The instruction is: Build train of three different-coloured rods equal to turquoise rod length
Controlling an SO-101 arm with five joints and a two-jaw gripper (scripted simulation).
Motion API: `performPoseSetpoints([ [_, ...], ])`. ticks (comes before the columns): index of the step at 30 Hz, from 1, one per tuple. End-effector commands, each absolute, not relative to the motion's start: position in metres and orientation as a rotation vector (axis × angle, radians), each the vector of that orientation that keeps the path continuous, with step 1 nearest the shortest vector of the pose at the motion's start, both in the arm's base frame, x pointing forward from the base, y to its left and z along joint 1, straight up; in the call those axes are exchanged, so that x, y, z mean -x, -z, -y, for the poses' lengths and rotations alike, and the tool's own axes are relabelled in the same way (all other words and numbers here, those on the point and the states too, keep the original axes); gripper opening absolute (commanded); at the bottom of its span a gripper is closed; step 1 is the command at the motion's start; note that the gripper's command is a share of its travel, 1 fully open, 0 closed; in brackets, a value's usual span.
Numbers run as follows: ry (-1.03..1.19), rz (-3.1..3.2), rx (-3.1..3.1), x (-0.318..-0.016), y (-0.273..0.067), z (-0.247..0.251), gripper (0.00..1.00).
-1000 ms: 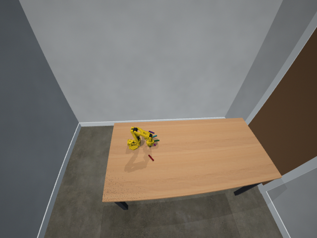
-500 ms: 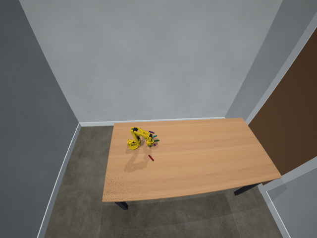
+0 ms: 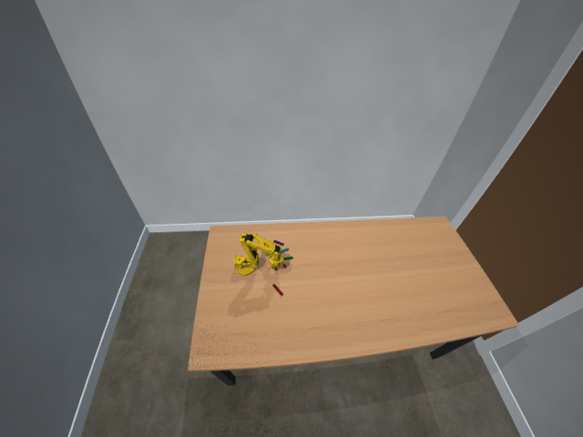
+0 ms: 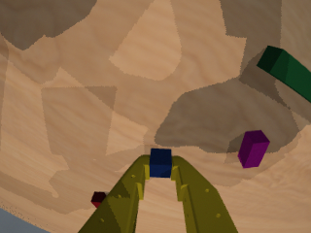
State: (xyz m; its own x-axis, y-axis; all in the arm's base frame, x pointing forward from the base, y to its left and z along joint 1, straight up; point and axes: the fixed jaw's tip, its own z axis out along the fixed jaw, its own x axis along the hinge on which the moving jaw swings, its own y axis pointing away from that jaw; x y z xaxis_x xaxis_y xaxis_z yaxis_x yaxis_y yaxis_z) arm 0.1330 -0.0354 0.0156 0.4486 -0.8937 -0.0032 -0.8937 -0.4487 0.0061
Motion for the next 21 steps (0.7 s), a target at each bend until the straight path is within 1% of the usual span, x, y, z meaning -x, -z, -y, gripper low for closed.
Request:
performPoseSetpoints([
  [1, -0.084, 1.657, -2.689, -0.1438, -0.0232, 0.0381, 0.00],
  [21, -0.091, 1.656, -2.691, -0.1451, -0.0242, 0.0381, 0.00],
])
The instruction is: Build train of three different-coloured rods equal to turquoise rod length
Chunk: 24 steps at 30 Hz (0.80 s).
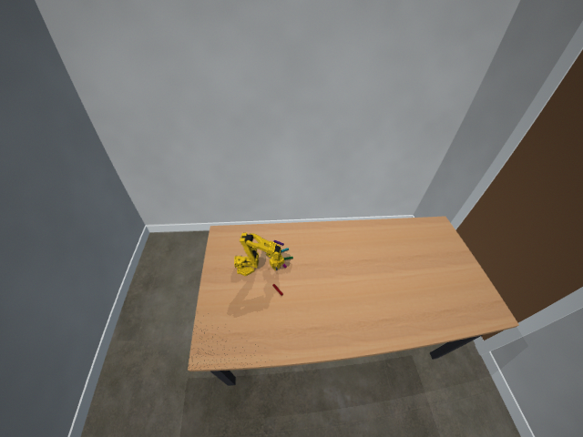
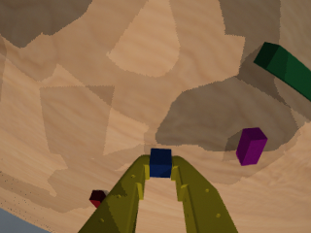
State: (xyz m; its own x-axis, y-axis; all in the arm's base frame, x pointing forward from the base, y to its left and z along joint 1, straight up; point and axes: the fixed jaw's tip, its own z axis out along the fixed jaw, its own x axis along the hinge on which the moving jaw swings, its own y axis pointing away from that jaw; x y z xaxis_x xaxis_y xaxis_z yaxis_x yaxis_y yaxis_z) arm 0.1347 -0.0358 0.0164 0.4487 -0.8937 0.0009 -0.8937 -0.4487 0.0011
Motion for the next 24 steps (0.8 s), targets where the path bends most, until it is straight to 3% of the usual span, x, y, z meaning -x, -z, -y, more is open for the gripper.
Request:
performPoseSetpoints([
  [1, -0.091, 1.656, -2.691, -0.1451, -0.0242, 0.0381, 0.00],
  [24, -0.091, 1.656, -2.691, -0.1456, -0.0164, 0.0383, 0.00],
])
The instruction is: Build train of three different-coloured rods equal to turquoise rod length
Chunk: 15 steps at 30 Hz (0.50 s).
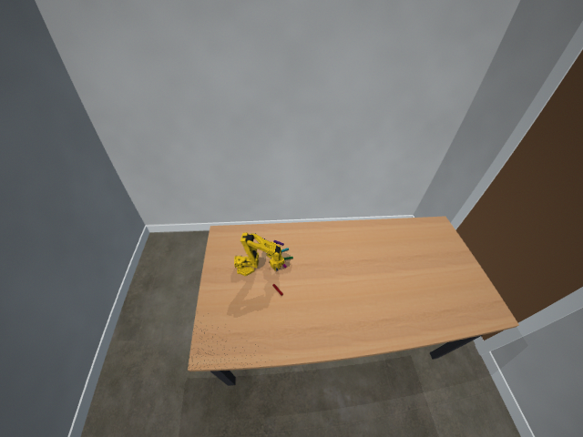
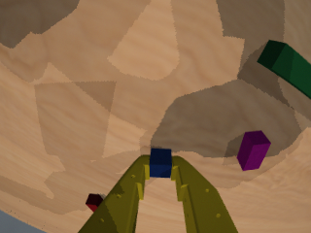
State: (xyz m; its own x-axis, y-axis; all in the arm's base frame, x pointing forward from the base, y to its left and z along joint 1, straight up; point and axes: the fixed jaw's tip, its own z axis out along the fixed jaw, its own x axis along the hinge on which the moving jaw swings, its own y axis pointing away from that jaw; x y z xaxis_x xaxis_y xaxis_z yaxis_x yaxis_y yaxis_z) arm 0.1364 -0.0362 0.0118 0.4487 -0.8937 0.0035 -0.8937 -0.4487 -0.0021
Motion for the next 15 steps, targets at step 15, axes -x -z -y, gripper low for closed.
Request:
performPoseSetpoints([
  [15, -0.081, 1.653, -2.691, -0.1436, -0.0132, 0.0376, 0.00],
])
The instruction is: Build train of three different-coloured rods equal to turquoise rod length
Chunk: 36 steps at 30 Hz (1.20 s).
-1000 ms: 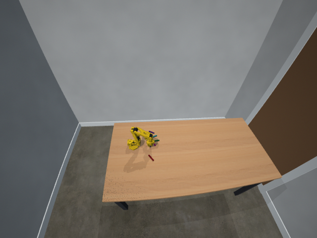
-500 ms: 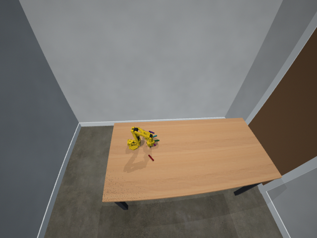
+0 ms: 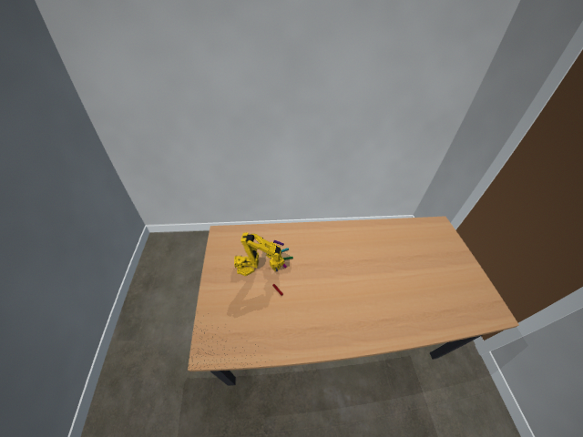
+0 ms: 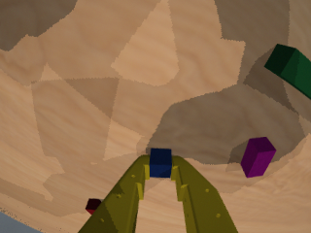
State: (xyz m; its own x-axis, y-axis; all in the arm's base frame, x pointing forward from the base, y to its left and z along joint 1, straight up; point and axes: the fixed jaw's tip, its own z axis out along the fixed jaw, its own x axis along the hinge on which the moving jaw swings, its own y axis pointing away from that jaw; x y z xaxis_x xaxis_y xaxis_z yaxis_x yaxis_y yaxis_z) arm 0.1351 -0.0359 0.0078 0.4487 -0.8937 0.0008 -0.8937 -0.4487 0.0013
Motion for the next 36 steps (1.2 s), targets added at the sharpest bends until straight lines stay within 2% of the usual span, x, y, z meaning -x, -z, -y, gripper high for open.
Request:
performPoseSetpoints([
  [1, -0.081, 1.653, -2.691, -0.1436, -0.0132, 0.0376, 0.00],
  [15, -0.081, 1.653, -2.691, -0.1436, -0.0132, 0.0376, 0.00],
  [25, -0.081, 1.653, -2.691, -0.1436, -0.0132, 0.0376, 0.05],
  [36, -0.081, 1.653, -2.691, -0.1436, -0.0132, 0.0376, 0.06],
])
